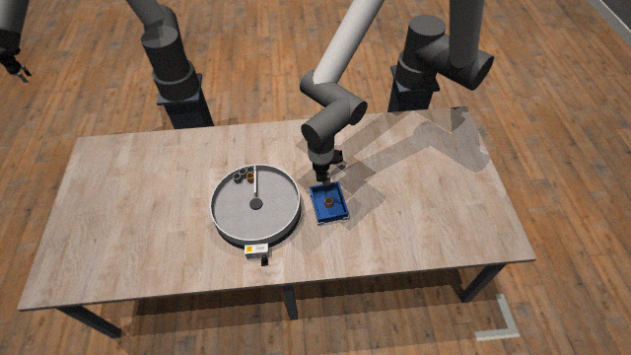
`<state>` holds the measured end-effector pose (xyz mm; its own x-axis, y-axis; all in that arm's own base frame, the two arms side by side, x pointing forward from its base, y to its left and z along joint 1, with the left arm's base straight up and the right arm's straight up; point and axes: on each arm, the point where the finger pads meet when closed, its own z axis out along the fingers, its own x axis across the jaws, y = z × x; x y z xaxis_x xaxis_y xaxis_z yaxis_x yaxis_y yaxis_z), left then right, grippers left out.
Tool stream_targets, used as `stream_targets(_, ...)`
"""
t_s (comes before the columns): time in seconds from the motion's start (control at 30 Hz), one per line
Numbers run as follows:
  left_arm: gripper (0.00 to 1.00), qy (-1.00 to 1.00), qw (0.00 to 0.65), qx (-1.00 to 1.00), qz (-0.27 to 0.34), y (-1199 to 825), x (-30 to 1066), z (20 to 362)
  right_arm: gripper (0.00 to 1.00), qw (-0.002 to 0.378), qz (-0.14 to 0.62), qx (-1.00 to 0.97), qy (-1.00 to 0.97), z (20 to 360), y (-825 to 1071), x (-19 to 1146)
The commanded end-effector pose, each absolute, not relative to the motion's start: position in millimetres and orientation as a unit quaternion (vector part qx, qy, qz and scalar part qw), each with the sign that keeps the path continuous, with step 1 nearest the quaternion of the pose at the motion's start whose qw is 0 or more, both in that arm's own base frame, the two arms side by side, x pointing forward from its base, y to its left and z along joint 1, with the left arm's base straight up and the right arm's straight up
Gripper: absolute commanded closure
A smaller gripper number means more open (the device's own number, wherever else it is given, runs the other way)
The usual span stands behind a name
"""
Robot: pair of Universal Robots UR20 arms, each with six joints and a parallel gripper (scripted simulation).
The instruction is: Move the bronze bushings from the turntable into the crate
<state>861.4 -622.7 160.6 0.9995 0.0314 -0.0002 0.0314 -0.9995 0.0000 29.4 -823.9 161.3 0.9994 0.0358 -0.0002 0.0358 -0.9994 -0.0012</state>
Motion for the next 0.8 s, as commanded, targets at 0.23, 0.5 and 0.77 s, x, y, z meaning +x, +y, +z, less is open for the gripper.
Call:
stream_targets(0.23,1.0,-0.016,0.0,-1.0,0.0,-623.0,861.7,161.4,0.0,0.0,0.0,-1.0,-0.018,162.0,-824.4,29.5)
stream_targets(0.5,1.0,-0.016,0.0,-1.0,0.0,-623.0,861.7,155.4,0.0,0.0,0.0,-1.0,-0.018,162.0,-824.4,29.5)
stream_targets(0.77,1.0,-0.016,0.0,-1.0,0.0,-623.0,861.7,125.1,0.0,0.0,0.0,-1.0,-0.018,162.0,-824.4,29.5)
